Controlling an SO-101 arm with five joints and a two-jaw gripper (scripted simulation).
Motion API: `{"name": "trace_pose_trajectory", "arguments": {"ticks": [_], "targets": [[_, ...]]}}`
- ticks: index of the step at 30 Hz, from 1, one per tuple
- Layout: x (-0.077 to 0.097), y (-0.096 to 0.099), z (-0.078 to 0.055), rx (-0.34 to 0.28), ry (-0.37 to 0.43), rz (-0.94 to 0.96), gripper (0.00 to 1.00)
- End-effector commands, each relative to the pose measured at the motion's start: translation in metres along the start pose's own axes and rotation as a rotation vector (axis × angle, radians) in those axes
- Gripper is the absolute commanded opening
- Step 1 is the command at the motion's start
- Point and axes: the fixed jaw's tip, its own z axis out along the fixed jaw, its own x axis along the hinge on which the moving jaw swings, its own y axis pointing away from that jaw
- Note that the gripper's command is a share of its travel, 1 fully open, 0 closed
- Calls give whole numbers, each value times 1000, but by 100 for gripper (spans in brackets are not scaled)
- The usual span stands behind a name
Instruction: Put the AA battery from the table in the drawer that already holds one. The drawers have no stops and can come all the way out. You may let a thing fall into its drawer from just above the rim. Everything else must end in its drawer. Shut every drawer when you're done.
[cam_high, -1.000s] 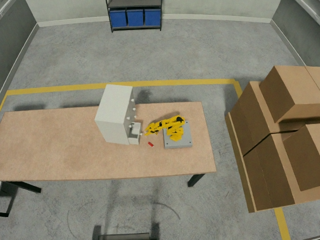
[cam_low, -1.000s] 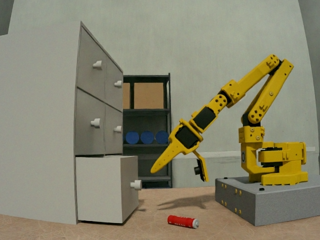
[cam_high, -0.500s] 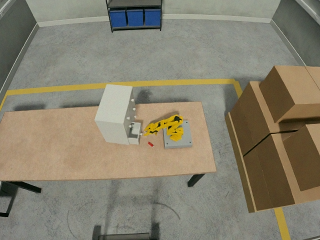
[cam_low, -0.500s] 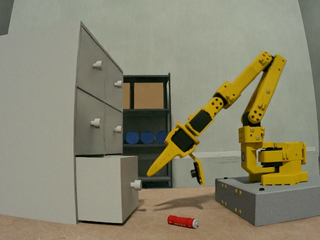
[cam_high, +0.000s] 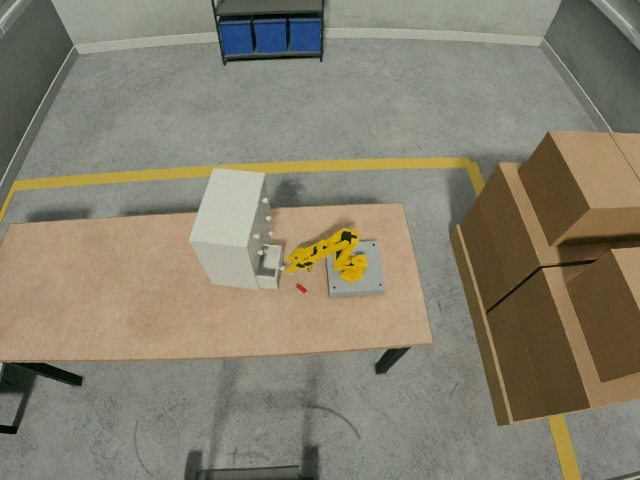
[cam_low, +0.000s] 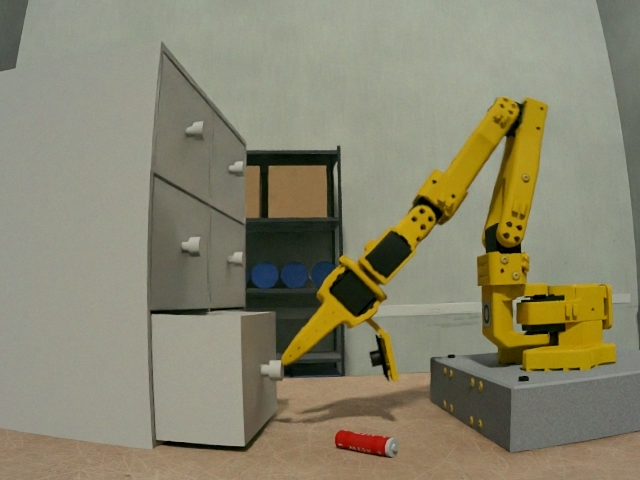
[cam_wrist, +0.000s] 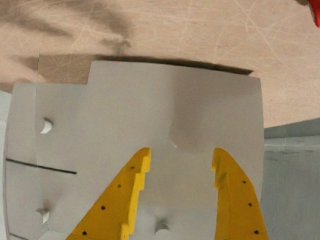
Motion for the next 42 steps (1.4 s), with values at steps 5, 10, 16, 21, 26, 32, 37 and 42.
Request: {"name": "trace_pose_trajectory", "arguments": {"ticks": [5,10,16,21,26,32,37,42], "targets": [[1,-1,11,2,9,2,21],[1,-1,11,2,9,2,21],[-1,-1,16,3,9,1,21],[-1,-1,16,3,9,1,21],[-1,-1,16,3,9,1,21],[-1,-1,17,3,9,1,21],[-1,-1,17,4,9,0,21],[-1,-2,17,5,10,0,21]]}}
